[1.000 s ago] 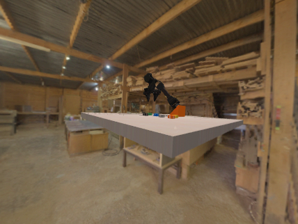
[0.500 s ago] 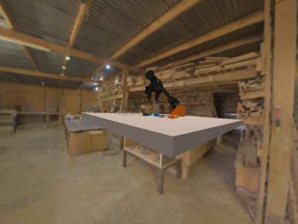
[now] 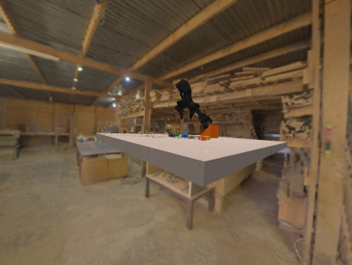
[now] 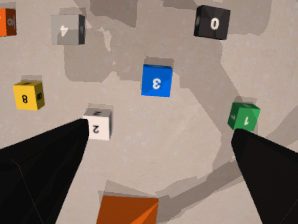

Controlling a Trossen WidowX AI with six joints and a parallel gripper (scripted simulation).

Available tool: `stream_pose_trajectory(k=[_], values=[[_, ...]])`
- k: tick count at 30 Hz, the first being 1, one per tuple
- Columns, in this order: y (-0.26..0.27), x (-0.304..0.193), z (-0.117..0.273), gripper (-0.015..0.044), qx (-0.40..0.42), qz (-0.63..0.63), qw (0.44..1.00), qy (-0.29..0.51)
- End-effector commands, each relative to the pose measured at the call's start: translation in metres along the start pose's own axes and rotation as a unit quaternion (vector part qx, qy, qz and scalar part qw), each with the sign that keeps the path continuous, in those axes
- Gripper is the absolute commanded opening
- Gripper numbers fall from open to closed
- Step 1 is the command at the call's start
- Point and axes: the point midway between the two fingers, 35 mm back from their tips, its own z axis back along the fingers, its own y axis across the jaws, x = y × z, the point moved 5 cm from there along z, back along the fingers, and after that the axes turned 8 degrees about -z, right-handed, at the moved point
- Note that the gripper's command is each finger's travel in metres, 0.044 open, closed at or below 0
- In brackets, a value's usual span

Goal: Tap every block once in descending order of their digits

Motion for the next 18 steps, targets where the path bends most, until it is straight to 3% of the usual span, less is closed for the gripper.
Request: stream_pose_trajectory(k=[1, 9, 15, 18], values=[[0.003, 0.000, -0.001, 0.0400, 0.000, 0.000, 1.000, 0.002], [0.005, -0.002, -0.001, 0.0400, 0.001, 0.000, 1.000, 0.002], [0.057, -0.068, 0.000, 0.0400, 0.003, 0.001, 1.000, 0.004], [0.062, -0.077, -0.001, 0.0400, 0.002, 0.001, 1.000, 0.004]])
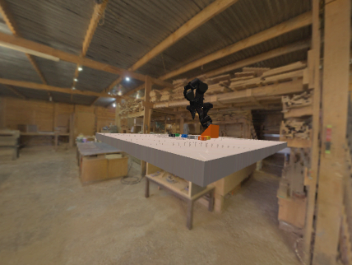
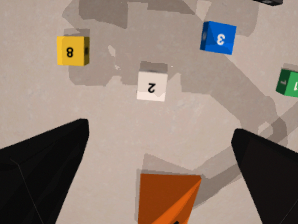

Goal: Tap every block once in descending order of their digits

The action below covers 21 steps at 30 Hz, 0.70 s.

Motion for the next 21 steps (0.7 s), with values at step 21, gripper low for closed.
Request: stream_pose_trajectory(k=[21], values=[[0.0154, -0.0089, -0.0031, 0.0400, -0.004, -0.004, 1.000, 0.004]])
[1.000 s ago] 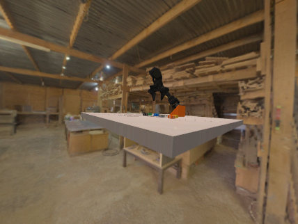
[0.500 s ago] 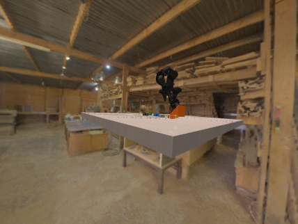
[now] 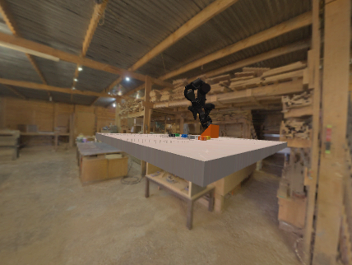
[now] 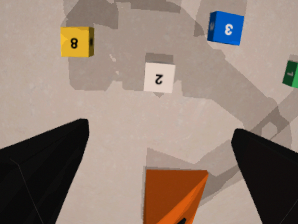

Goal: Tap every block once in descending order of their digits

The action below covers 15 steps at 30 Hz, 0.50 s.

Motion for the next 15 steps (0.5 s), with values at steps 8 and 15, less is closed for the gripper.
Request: stream_pose_trajectory(k=[8, 15], values=[[0.096, 0.031, 0.000, 0.0400, 0.003, -0.002, 1.000, 0.001], [0.098, 0.032, 0.000, 0.0400, 0.003, -0.003, 1.000, 0.001]])
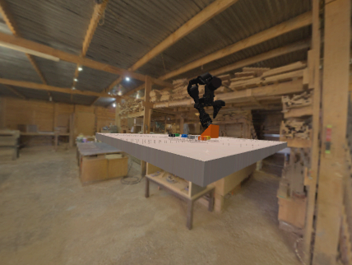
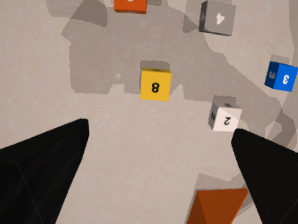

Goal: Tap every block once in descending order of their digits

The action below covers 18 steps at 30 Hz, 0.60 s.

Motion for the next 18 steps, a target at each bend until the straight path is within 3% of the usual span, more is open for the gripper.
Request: stream_pose_trajectory(k=[1, 14, 18], values=[[0.003, 0.001, 0.000, 0.0400, 0.000, -0.002, 1.000, 0.001], [0.003, 0.001, 0.000, 0.0400, 0.000, -0.002, 1.000, 0.001], [0.013, 0.021, 0.003, 0.0400, 0.001, -0.002, 1.000, 0.001]])
